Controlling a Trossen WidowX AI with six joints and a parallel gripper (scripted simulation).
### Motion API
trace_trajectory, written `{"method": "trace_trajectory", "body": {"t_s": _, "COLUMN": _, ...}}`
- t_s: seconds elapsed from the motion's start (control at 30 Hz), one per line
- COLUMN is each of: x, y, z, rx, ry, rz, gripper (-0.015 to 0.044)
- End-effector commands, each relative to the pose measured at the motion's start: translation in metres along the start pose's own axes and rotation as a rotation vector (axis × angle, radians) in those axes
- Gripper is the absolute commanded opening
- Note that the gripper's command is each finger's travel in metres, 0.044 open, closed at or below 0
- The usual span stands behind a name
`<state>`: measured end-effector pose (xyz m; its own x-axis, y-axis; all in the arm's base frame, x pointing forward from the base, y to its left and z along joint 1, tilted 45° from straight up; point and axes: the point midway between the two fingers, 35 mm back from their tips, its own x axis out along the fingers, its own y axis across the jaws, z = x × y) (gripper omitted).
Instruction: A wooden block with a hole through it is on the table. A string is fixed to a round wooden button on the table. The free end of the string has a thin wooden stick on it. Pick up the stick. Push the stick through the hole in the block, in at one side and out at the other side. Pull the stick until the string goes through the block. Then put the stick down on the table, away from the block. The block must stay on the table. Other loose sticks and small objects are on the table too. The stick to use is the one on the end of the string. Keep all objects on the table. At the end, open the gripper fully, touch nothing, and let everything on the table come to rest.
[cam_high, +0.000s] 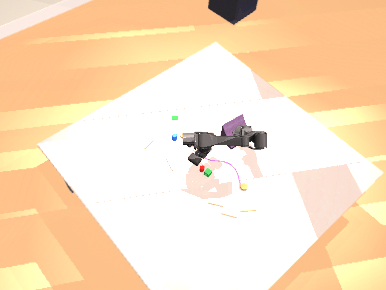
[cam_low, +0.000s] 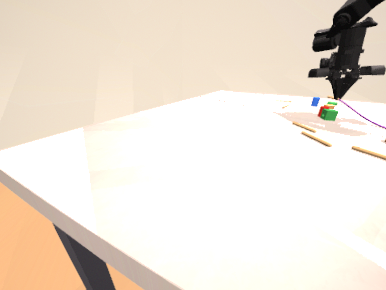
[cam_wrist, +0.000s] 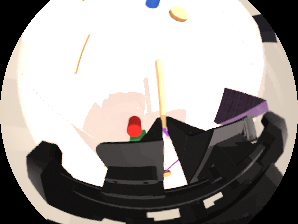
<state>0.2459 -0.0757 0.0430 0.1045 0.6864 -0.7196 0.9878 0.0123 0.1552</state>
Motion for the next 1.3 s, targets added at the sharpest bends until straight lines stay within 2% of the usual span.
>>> {"method": "trace_trajectory", "body": {"t_s": 0.0, "x": -0.001, "y": 0.003, "z": -0.007, "rx": 0.067, "ry": -0.002, "rz": -0.008, "gripper": 0.0000}}
{"method": "trace_trajectory", "body": {"t_s": 1.27, "x": -0.002, "y": 0.013, "z": -0.055, "rx": 0.570, "ry": -0.029, "rz": -0.081, "gripper": 0.0000}}
